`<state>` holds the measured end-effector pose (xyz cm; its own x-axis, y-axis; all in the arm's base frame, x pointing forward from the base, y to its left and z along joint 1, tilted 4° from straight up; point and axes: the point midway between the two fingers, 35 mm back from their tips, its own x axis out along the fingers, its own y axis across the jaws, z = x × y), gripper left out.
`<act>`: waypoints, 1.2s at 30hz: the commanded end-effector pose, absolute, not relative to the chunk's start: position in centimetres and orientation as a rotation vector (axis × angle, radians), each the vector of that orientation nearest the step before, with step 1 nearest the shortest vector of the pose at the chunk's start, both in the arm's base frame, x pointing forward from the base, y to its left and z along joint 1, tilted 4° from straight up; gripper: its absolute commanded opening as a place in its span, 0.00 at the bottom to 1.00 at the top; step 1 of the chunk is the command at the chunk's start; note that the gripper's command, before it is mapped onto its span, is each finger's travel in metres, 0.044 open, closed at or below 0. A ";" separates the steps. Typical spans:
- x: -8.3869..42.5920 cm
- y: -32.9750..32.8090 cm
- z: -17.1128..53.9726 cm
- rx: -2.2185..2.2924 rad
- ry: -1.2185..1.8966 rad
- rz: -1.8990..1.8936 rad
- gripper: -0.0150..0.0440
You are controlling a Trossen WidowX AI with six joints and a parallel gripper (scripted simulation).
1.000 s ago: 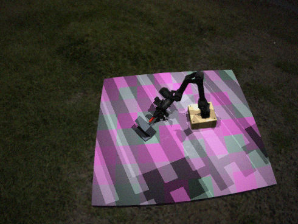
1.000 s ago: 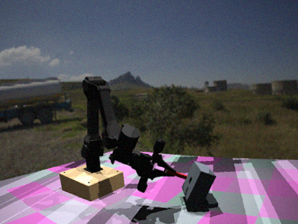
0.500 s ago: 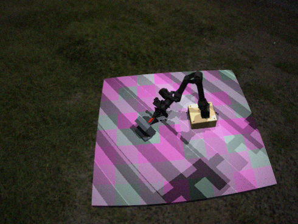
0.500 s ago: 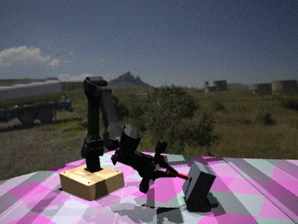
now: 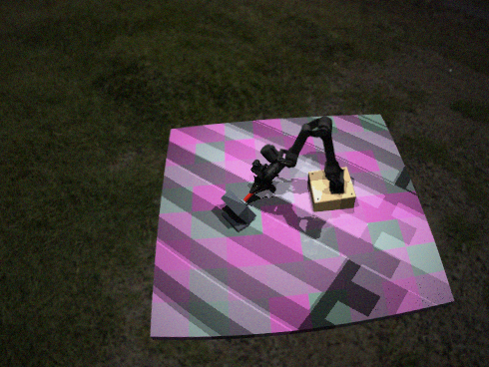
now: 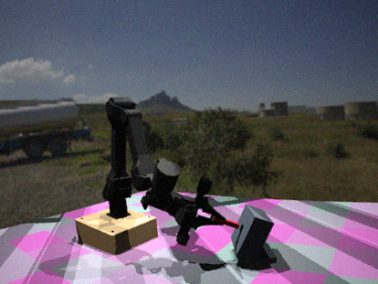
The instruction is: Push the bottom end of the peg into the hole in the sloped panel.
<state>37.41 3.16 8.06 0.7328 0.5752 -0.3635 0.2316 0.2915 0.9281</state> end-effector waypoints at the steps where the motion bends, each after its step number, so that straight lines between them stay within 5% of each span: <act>1: 37.5 3.2 7.9 1.286 0.765 0.262 0.25; 36: 38.9 4.2 7.0 1.286 0.764 0.263 0.25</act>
<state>38.71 4.10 7.27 0.7308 0.5807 -0.3588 0.2225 0.2943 0.9295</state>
